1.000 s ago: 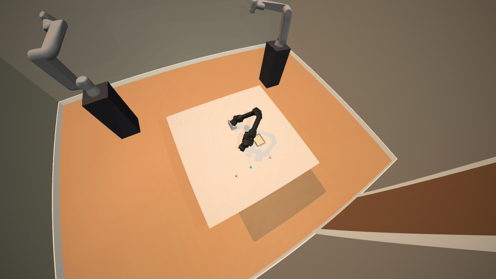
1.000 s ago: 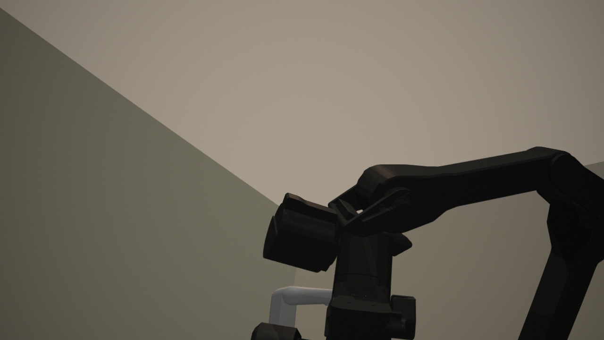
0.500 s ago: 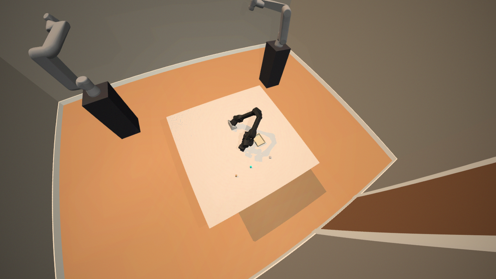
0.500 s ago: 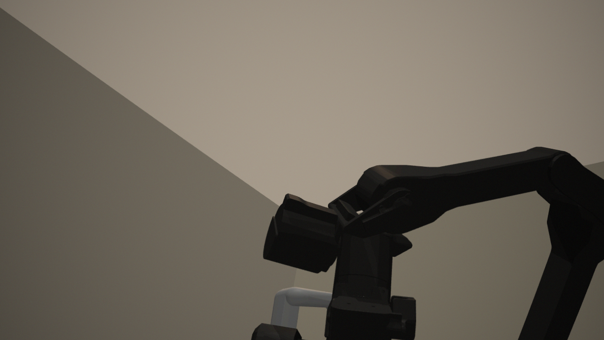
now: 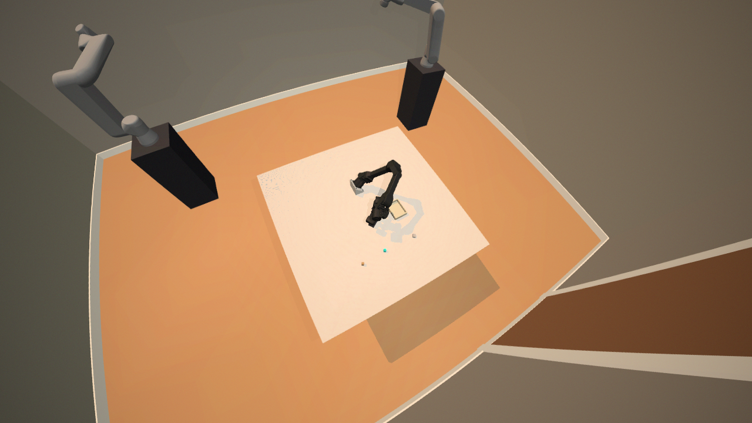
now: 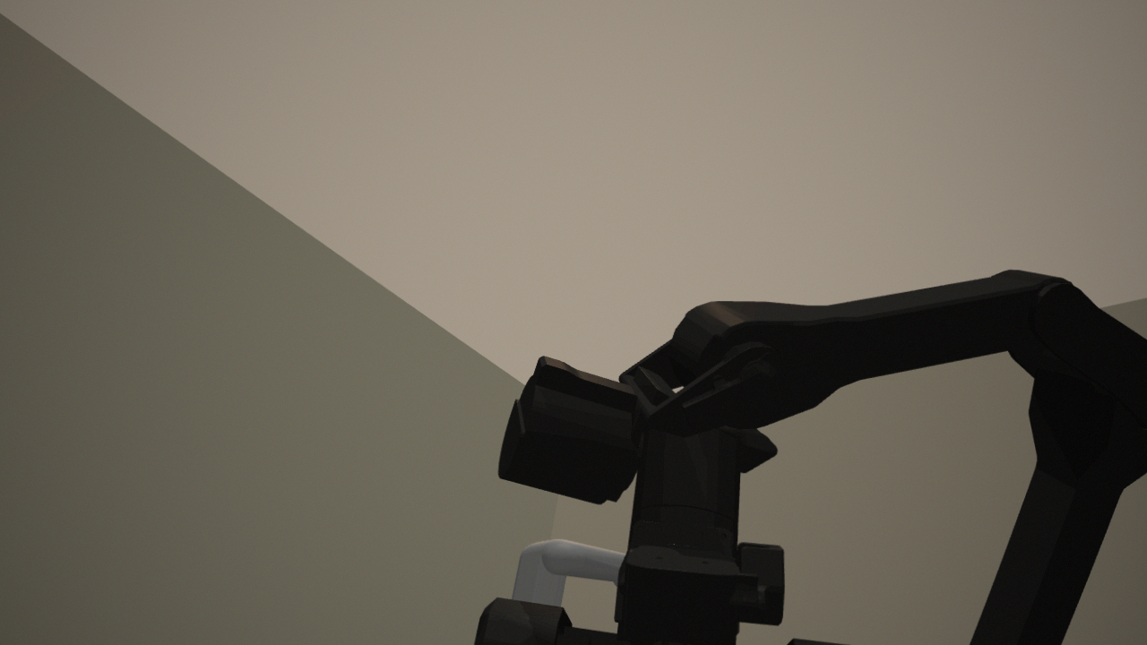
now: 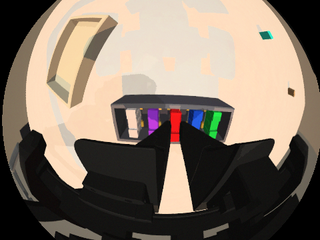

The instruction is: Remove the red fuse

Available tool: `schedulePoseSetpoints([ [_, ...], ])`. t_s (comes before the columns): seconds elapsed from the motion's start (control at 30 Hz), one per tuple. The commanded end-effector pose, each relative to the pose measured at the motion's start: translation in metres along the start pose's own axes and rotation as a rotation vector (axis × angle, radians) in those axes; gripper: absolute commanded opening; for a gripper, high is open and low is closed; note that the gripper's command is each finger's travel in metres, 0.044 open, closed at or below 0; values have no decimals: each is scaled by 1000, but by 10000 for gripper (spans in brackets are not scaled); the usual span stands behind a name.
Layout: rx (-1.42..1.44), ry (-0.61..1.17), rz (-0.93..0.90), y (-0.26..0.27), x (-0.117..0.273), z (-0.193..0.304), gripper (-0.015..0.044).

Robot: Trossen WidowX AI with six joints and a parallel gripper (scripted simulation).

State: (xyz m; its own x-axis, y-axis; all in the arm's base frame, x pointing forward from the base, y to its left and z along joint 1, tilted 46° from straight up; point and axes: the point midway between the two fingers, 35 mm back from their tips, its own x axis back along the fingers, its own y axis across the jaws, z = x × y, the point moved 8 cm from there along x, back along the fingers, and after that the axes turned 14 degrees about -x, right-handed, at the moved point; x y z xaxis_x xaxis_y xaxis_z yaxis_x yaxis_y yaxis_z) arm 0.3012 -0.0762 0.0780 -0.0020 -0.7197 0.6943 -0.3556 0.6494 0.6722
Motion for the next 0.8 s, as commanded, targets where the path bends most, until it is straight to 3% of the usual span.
schedulePoseSetpoints([
  [0.0, 7, -1, 5, -1, 4, -1, 0],
  [0.77, 5, -1, 4, -1, 15, -1, 0],
])
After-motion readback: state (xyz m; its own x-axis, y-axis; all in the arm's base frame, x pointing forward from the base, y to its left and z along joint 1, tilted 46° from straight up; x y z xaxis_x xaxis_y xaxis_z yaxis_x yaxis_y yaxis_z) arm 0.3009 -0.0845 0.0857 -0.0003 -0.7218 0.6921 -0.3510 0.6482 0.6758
